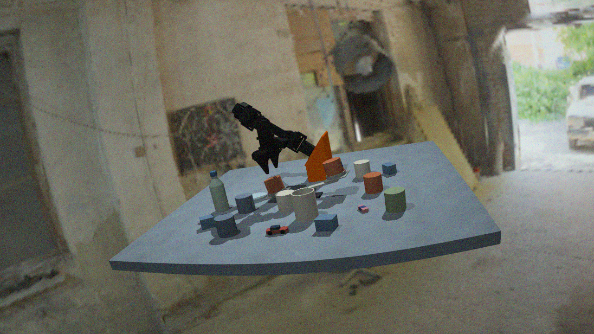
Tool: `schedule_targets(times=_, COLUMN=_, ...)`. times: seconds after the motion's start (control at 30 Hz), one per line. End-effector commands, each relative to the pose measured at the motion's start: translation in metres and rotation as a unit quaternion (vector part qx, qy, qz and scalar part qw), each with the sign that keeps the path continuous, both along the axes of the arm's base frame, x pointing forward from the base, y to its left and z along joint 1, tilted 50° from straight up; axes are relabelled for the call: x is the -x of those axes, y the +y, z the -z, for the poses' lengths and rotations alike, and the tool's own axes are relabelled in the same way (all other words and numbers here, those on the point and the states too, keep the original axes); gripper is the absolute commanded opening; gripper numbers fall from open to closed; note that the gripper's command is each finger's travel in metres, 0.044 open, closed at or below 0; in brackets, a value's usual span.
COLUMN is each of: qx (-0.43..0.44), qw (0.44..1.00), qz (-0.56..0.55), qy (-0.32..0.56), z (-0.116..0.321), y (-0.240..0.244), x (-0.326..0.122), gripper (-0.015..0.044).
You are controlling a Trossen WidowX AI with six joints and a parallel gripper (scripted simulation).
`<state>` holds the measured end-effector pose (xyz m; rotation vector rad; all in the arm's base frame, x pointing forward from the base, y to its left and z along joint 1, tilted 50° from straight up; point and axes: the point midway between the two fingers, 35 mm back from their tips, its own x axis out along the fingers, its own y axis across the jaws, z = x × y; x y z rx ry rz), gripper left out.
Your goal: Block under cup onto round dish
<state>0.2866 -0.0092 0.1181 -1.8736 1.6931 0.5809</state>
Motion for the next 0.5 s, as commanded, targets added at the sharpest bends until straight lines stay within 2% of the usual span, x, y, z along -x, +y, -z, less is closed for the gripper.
schedule_targets(times=0.0, qx=-0.004, qw=1.0, qz=-0.007, qy=0.011, z=-0.002, y=-0.001, x=-0.002, gripper=0.044)
schedule_targets(times=0.47, qx=-0.005, qw=1.0, qz=-0.007, qy=0.011, z=0.014, y=-0.019, x=-0.006, gripper=0.044)
